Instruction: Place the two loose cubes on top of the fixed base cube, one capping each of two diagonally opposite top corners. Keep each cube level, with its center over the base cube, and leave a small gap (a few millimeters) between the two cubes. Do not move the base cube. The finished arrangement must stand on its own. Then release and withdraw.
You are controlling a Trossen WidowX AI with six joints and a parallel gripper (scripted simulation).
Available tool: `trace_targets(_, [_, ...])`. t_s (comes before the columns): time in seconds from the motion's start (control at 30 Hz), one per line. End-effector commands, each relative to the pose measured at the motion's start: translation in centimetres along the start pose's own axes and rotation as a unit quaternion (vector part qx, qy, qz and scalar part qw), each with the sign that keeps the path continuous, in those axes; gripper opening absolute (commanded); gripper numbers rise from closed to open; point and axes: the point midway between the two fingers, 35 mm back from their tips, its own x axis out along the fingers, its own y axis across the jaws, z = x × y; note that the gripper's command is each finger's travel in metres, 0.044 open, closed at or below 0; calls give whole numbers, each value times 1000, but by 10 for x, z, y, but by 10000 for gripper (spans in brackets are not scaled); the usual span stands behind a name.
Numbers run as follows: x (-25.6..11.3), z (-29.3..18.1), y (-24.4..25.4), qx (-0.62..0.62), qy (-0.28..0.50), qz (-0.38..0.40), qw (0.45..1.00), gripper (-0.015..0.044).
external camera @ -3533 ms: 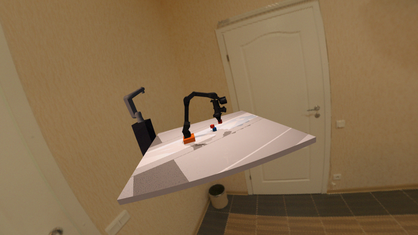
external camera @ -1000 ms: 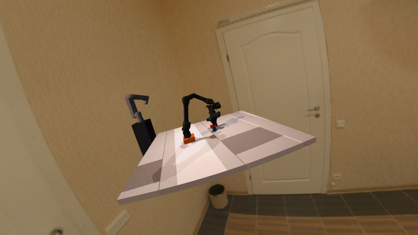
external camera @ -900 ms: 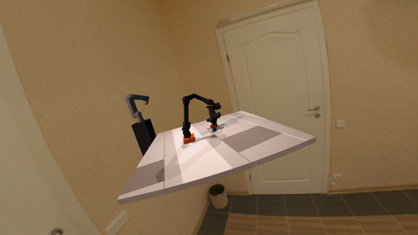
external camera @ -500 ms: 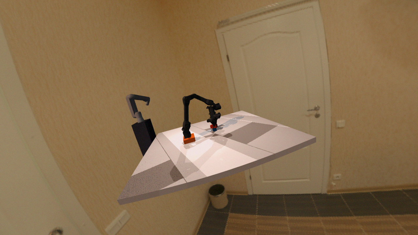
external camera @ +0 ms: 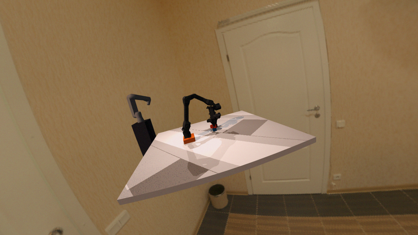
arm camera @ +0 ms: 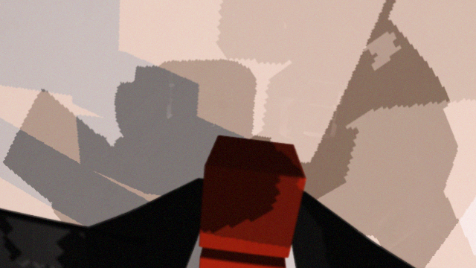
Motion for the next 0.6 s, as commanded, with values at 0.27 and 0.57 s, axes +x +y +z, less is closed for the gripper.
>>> trace_targets(0.27, [-10, 0, 0, 0, 0, 0, 1000, 205])
trace_targets(0.57, [-28, 0, 0, 0, 0, 0, 1000, 205])
